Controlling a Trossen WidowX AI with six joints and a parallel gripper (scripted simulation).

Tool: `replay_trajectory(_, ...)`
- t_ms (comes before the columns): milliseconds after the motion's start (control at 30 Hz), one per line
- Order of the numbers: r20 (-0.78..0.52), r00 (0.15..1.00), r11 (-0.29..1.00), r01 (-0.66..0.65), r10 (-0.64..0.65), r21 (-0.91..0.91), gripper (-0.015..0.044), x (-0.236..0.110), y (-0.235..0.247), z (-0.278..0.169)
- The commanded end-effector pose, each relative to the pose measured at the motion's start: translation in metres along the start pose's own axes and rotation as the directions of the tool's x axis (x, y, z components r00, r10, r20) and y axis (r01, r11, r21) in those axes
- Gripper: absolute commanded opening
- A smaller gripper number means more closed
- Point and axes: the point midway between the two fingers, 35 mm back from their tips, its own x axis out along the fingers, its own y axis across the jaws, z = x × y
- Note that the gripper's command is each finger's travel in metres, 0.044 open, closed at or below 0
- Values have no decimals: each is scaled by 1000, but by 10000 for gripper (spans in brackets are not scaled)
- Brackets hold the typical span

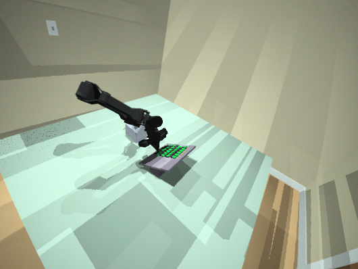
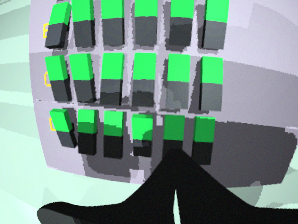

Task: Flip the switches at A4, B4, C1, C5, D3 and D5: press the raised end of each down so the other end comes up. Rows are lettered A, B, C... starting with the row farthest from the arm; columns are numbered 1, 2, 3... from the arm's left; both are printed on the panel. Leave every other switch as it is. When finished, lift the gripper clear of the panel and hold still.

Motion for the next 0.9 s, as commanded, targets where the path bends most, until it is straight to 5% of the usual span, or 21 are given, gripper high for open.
replay_trajectory(0,-2,1000,1000,-7,7,-7,0,1,1,-1)
replay_trajectory(867,-2,1000,1000,-7,7,-7,0,4,1,-1)
